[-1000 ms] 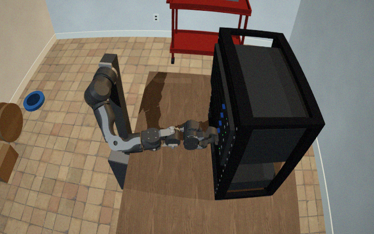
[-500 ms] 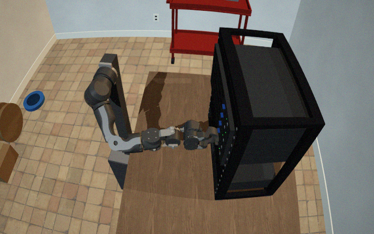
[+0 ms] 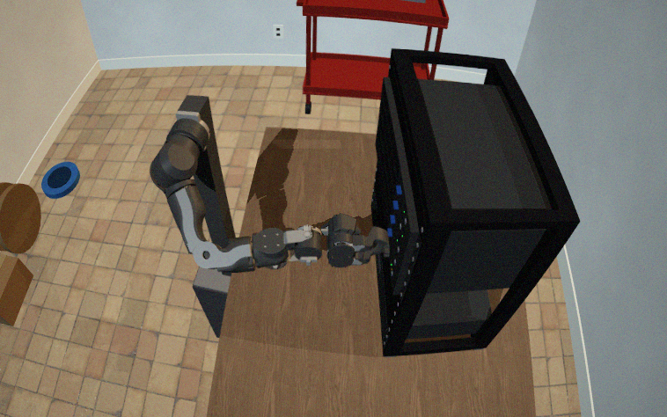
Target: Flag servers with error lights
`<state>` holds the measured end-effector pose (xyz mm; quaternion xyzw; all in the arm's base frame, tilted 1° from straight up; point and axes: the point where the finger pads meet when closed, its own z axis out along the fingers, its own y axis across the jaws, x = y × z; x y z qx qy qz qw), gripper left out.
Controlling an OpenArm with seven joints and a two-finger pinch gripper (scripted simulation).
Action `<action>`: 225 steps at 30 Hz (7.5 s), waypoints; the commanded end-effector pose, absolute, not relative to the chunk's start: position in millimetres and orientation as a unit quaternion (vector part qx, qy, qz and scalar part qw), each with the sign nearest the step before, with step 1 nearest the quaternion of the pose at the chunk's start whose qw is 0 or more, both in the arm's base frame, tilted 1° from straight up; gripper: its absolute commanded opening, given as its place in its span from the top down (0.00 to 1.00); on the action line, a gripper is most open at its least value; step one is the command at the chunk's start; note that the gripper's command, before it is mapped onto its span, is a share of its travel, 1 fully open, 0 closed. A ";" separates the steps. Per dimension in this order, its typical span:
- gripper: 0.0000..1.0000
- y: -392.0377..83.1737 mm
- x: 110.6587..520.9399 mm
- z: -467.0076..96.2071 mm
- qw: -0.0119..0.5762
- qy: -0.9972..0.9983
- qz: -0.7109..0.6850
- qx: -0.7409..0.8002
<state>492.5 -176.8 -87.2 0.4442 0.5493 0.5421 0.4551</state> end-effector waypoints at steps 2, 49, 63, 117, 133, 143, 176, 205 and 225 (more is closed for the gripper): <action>1.00 -176.7 492.6 -86.9 0.455 0.551 0.542 0.443; 1.00 -180.9 469.0 -86.7 0.454 0.550 0.543 0.443; 1.00 -182.9 458.0 -86.4 0.454 0.550 0.543 0.443; 0.90 -187.1 441.4 -86.3 0.454 0.551 0.542 0.443; 0.90 -187.1 441.4 -86.3 0.454 0.551 0.542 0.443; 0.90 -196.1 405.1 -83.4 0.459 0.546 0.544 0.442; 1.00 -266.6 415.1 -84.1 0.455 0.550 0.542 0.443; 1.00 -250.1 497.6 -84.8 0.454 0.551 0.542 0.444; 1.00 -248.3 498.8 -85.8 0.454 0.551 0.542 0.444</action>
